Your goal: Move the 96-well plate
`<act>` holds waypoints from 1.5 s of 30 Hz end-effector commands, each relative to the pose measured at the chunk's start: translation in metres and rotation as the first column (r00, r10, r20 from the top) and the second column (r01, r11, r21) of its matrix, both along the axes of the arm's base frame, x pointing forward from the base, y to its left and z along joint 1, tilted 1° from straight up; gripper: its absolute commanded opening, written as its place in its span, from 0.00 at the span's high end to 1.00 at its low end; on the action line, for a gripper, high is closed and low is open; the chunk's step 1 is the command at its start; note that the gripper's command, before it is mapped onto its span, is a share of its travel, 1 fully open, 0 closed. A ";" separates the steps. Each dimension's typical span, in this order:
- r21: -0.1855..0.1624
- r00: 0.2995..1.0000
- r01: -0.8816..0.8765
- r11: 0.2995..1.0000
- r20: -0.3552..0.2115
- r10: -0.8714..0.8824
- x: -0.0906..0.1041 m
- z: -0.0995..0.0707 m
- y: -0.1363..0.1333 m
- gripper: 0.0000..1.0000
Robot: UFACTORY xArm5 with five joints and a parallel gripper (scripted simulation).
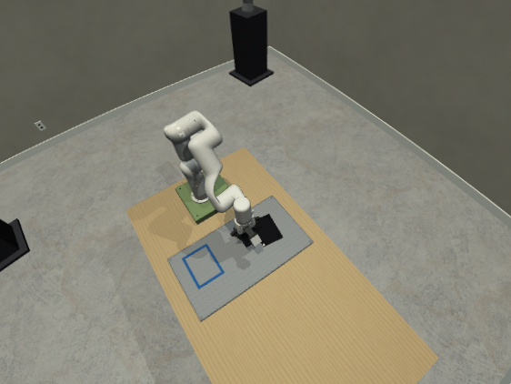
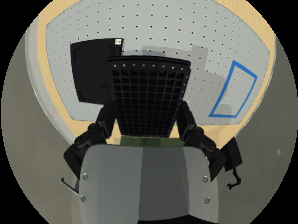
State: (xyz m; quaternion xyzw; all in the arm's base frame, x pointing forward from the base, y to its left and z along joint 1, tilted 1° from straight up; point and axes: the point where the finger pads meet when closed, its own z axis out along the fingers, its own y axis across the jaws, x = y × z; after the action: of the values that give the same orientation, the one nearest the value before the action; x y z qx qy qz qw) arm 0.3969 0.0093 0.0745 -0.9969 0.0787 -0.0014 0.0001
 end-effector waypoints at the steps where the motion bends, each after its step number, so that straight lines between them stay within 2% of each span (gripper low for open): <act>1: 0.000 1.000 -0.001 1.000 0.004 0.001 0.000 0.001 -0.008 1.00; 45: -0.004 1.000 -0.001 1.000 0.008 0.001 -0.029 -0.001 -0.139 1.00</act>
State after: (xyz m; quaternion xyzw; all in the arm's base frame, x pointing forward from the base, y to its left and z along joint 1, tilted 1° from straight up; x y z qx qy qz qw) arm 0.3692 -0.1183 0.0723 -0.9969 0.0784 -0.0038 -0.0009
